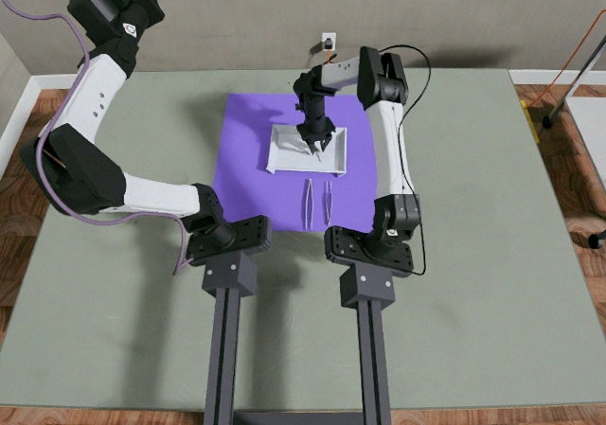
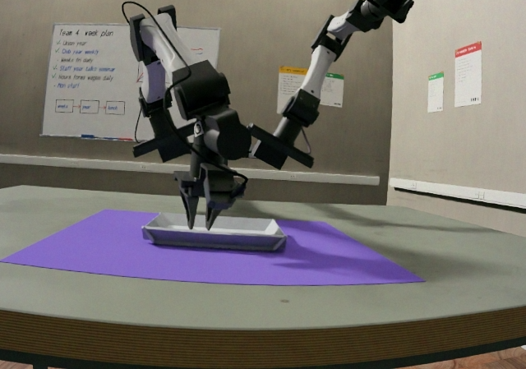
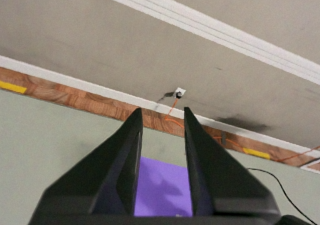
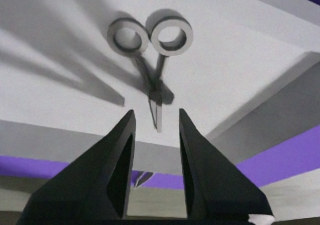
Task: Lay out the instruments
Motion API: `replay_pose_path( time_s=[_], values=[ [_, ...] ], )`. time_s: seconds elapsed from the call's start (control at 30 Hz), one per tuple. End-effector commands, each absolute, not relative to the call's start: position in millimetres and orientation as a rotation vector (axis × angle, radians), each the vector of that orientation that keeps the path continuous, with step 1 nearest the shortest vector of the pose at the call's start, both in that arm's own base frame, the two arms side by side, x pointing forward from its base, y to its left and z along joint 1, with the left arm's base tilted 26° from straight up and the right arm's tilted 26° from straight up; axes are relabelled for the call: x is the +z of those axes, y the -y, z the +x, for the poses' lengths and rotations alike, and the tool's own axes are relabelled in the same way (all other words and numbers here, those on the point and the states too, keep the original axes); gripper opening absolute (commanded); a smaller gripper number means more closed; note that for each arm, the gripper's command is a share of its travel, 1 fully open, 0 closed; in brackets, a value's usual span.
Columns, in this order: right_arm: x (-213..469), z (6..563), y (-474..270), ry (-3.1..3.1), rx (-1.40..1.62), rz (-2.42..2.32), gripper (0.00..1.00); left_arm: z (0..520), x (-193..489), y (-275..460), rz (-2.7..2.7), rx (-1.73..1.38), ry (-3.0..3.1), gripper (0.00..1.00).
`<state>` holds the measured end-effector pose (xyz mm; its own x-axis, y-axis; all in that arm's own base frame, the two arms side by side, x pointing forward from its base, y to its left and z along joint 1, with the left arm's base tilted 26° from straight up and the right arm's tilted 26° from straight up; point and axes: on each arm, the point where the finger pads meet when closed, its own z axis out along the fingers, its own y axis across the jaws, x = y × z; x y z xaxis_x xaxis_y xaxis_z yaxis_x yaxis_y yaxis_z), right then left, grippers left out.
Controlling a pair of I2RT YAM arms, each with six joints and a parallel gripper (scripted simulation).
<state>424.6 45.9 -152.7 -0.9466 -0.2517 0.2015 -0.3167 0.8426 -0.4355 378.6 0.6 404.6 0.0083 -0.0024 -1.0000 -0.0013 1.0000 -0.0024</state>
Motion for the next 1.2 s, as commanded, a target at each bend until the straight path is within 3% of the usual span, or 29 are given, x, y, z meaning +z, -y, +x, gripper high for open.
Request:
replay_pose_path(
  time_s=[0.0,1.13,1.17],
  values=[
    [-160.5,431.9,-42.3,2.900,0.699,0.438,0.33,379.7,398.4,0.9,0.001,0.005,-1.592,0.32],
    [-174.0,417.3,-30.8,2.857,0.712,0.417,0.33,379.7,398.4,0.9,0.001,0.005,-1.592,0.32],
    [-168.5,422.1,-30.1,2.852,0.716,0.417,0.11,379.7,398.4,0.9,0.001,0.005,-1.592,0.32]
  ],
)
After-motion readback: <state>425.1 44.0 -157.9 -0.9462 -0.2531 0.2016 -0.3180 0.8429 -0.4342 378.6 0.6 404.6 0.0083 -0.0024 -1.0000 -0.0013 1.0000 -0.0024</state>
